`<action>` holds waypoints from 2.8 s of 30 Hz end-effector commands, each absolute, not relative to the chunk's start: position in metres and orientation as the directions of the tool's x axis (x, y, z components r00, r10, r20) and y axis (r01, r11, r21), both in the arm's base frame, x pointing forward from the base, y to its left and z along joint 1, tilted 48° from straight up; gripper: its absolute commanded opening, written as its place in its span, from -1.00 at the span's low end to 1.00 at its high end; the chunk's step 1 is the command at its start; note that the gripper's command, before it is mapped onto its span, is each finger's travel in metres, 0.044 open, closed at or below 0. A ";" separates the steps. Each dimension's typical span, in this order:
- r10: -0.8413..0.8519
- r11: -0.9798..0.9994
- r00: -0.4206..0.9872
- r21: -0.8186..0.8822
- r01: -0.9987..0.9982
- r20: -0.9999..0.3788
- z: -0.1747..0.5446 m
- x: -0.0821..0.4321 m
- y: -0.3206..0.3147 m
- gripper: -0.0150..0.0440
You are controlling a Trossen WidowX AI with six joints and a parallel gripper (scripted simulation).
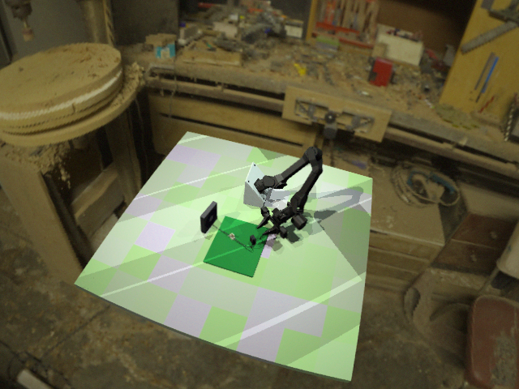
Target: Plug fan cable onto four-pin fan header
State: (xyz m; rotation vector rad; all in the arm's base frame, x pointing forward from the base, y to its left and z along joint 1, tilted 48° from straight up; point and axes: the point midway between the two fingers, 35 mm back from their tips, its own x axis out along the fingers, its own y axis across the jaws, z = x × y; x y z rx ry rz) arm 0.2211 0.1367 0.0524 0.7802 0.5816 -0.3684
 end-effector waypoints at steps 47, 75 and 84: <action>-0.056 0.873 0.258 0.078 0.482 -0.965 0.042 0.192 0.106 0.20; 0.309 0.905 -0.153 0.241 0.351 -0.939 0.044 0.194 0.107 0.20; 0.472 0.854 -0.202 0.387 0.348 -0.858 0.054 0.203 0.107 0.20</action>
